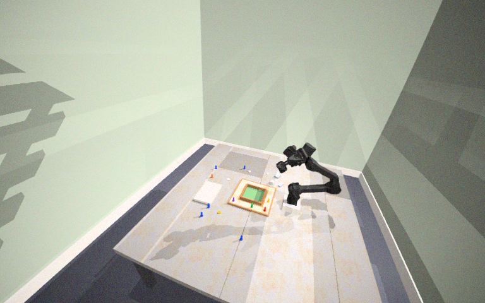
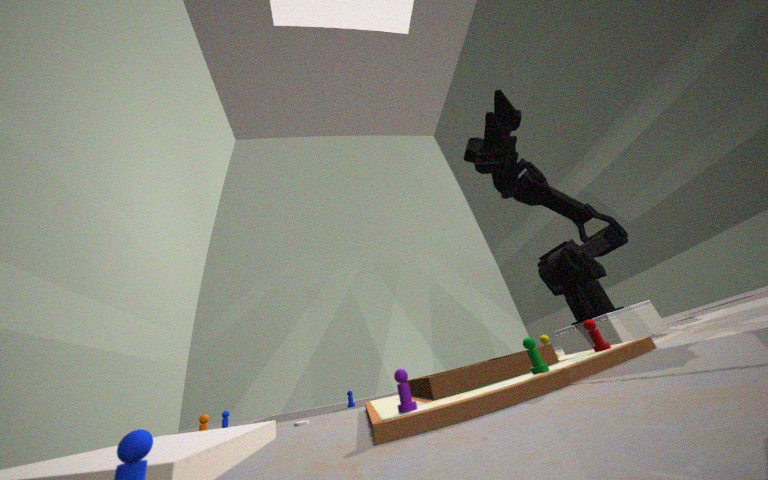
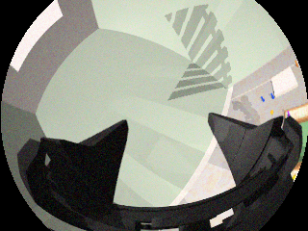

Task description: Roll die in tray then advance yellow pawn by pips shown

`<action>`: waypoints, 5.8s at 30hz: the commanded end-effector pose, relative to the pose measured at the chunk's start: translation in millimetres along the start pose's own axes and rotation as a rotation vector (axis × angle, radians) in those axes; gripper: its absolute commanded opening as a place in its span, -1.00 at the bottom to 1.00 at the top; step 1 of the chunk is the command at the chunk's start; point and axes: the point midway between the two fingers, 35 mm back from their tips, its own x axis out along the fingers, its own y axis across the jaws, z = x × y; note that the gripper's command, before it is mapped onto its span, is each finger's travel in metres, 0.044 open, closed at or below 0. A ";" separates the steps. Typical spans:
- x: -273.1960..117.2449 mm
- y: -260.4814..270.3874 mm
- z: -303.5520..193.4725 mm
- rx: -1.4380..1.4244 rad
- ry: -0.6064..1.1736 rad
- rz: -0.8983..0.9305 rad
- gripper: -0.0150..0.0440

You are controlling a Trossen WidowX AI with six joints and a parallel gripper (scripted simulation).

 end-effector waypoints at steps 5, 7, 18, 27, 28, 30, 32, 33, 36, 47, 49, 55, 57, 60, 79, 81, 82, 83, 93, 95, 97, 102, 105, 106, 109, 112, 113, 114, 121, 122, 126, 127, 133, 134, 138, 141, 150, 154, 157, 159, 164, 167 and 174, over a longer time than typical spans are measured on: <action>10.0 -49.4 33.6 -0.074 -0.096 -0.221 0.44; 9.2 -79.1 51.7 -0.113 -0.134 -0.355 0.44; -70.5 -234.0 115.3 -0.228 -0.087 -1.107 0.44; -196.2 -314.0 107.7 -0.118 0.291 -1.570 0.44; -210.9 -319.2 103.2 -0.092 0.349 -1.600 0.44; -239.8 -327.4 92.1 -0.033 0.470 -1.642 0.44; -267.8 -332.8 78.2 0.035 0.598 -1.659 0.44; -281.4 -334.4 70.3 0.072 0.663 -1.657 0.44; -309.0 -335.6 51.7 0.155 0.803 -1.627 0.44; -312.3 -341.0 43.5 0.161 0.813 -1.624 0.44; -314.2 -347.6 38.8 0.161 0.813 -1.624 0.44; -316.6 -355.8 33.1 0.161 0.813 -1.624 0.44; -317.7 -359.6 30.3 0.161 0.813 -1.624 0.44; -317.7 -359.8 30.1 0.161 0.813 -1.624 0.44; -324.7 -383.5 13.8 0.161 0.813 -1.624 0.44; -325.1 -385.1 12.5 0.161 0.813 -1.624 0.44; -325.2 -385.3 12.4 0.161 0.813 -1.624 0.44; -325.2 -385.3 12.4 0.161 0.813 -1.624 0.35; -325.2 -385.3 12.4 0.161 0.813 -1.624 -0.27; -325.2 -385.3 12.4 0.161 0.813 -1.624 -0.38; -324.2 -382.7 15.2 0.161 0.813 -1.624 -0.49; -315.9 -361.3 35.2 0.160 0.813 -1.624 -0.49; -309.9 -346.4 46.3 0.160 0.813 -1.624 -0.49; -307.8 -341.2 49.8 0.160 0.813 -1.624 -0.49; -301.2 -324.9 59.3 0.160 0.813 -1.624 -0.49; -294.1 -307.6 67.5 0.160 0.813 -1.623 -0.49; -291.6 -301.6 69.9 0.161 0.813 -1.623 -0.49; -289.1 -295.6 72.2 0.161 0.813 -1.623 -0.49; -284.8 -287.0 75.2 0.160 0.813 -1.623 -0.49; -283.0 -288.2 75.1 0.159 0.814 -1.622 -0.49; -268.9 -296.9 74.6 0.150 0.821 -1.615 -0.49; -265.1 -299.1 74.4 0.147 0.823 -1.613 -0.49; -241.4 -311.4 72.7 0.130 0.840 -1.600 -0.49; -237.3 -313.4 72.3 0.126 0.844 -1.597 -0.49; -220.8 -320.7 70.1 0.113 0.858 -1.588 -0.49; -208.2 -325.7 67.8 0.103 0.868 -1.580 -0.49; -170.0 -338.4 57.0 0.074 0.899 -1.558 -0.49; -153.5 -342.7 51.0 0.062 0.908 -1.546 -0.49; -141.2 -345.4 45.8 0.053 0.915 -1.537 -0.49; -133.1 -347.0 42.0 0.047 0.921 -1.532 -0.49; -113.7 -350.3 31.1 0.032 0.941 -1.520 -0.49; -102.3 -351.7 23.8 0.023 0.953 -1.514 -0.49; -89.6 -353.0 14.9 0.008 0.962 -1.506 -0.49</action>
